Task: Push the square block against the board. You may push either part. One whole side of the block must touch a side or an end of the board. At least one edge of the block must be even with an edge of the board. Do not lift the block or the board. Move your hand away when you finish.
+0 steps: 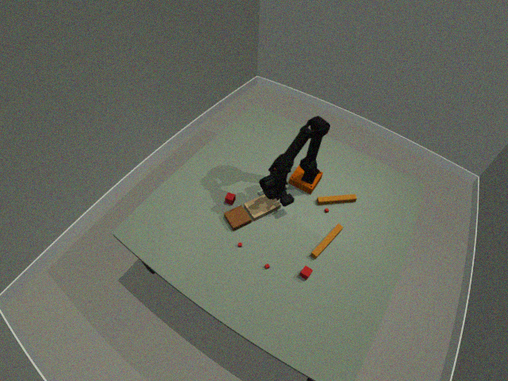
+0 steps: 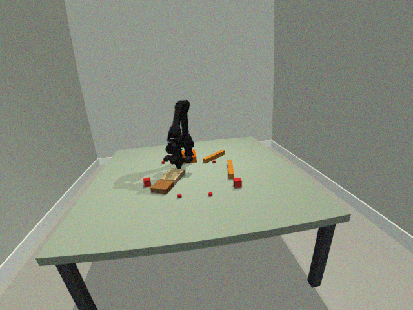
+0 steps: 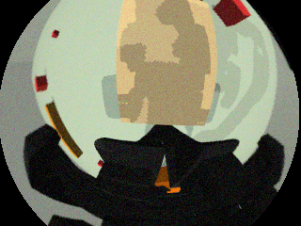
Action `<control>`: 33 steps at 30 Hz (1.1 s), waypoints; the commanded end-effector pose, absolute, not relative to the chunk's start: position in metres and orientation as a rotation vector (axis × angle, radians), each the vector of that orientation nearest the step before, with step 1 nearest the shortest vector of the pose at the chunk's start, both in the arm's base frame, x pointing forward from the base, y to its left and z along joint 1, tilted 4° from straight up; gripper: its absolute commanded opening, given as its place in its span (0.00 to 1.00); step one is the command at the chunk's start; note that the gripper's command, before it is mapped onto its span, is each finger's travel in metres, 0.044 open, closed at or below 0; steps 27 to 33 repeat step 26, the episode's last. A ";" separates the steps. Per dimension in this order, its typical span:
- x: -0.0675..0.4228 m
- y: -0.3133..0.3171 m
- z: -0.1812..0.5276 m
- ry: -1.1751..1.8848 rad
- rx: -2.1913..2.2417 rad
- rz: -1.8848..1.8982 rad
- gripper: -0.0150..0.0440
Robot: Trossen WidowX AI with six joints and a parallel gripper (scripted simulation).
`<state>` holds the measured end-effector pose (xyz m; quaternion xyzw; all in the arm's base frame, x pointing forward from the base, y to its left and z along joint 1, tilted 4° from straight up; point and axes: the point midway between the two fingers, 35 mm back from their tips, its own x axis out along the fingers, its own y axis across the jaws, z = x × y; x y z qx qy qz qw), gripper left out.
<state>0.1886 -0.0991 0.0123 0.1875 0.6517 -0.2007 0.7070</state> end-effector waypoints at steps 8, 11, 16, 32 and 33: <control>0.198 -0.105 0.014 1.446 0.407 -0.445 0.25; 0.200 -0.107 0.014 1.446 0.407 -0.445 0.25; 0.204 -0.109 0.015 1.446 0.407 -0.445 0.25; 0.199 -0.106 0.014 1.446 0.407 -0.445 0.25; 0.199 -0.106 0.014 1.446 0.407 -0.445 0.25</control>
